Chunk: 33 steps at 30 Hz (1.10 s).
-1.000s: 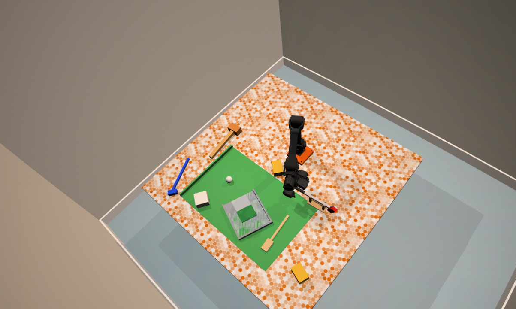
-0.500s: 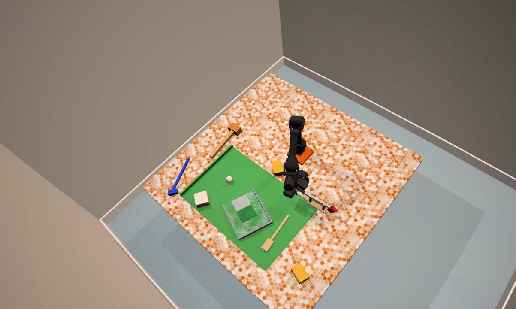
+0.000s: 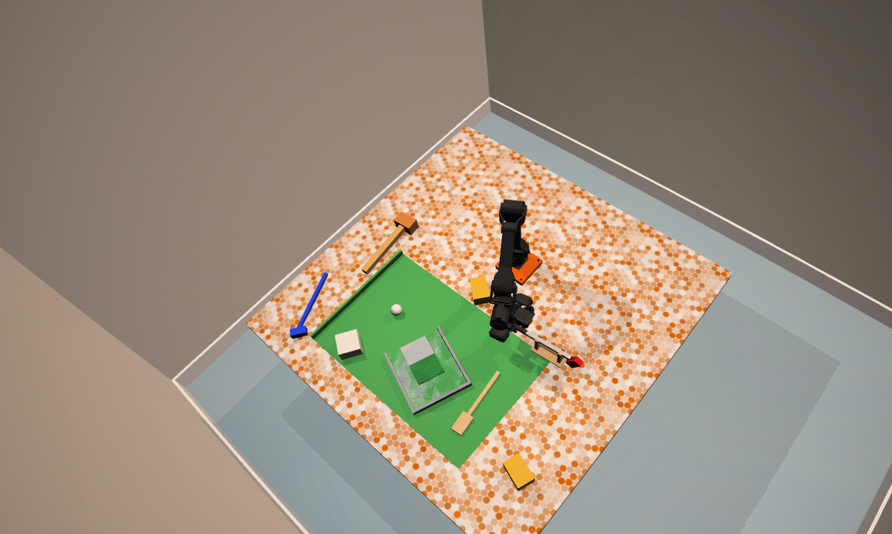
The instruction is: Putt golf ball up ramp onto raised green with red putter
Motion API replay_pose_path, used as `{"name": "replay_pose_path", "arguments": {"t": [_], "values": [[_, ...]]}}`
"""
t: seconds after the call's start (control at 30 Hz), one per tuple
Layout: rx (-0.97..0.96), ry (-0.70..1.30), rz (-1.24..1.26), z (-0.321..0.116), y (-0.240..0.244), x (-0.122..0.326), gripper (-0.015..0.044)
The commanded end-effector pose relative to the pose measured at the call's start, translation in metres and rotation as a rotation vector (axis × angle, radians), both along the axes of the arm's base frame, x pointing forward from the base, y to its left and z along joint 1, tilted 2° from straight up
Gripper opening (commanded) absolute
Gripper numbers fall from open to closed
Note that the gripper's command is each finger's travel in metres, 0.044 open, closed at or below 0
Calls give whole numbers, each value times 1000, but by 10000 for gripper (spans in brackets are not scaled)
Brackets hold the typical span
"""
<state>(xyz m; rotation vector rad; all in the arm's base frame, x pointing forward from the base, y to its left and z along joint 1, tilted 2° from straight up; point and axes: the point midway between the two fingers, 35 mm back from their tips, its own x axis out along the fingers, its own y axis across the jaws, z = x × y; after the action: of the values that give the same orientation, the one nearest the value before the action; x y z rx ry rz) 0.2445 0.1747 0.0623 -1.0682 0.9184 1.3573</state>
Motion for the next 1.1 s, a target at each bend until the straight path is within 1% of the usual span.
{"name": "replay_pose_path", "arguments": {"t": [0.0, 0.53, 0.63, 0.7, 1.07], "values": [[5, -4, 1, 11, 1, 2, 0], [5, -4, 1, 96, -3, -4, 0], [5, -4, 1, 98, -3, -5, 0], [-2, -4, -21, 91, -6, -1, 0], [-39, 26, -331, 90, -59, 27, 0]]}}
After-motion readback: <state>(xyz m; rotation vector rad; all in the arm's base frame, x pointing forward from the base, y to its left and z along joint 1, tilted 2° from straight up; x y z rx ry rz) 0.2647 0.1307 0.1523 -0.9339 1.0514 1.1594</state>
